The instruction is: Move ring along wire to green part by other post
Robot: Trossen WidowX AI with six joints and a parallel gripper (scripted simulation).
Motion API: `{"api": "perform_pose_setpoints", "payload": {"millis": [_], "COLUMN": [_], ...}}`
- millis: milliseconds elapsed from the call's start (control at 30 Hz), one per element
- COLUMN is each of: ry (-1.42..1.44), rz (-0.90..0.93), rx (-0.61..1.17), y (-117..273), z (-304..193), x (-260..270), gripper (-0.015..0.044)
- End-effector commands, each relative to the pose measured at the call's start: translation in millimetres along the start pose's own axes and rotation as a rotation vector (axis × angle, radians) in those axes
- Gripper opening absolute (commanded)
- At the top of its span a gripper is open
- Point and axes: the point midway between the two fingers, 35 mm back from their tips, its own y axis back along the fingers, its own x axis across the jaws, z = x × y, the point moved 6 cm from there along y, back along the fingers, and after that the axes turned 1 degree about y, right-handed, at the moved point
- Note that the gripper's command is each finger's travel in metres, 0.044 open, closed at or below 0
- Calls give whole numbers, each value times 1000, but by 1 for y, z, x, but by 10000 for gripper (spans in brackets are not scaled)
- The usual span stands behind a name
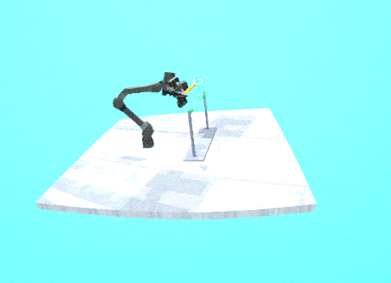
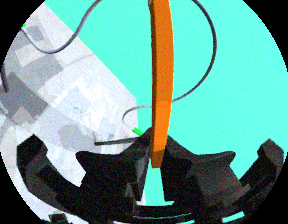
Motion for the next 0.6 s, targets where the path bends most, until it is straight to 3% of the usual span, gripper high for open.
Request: {"api": "perform_pose_setpoints", "payload": {"millis": [0, 567], "ry": [41, 249], "rz": [-29, -183], "rx": [0, -28], "y": [0, -2], "z": [-2, -3], "x": [1, -3], "gripper": [-150, -150]}}
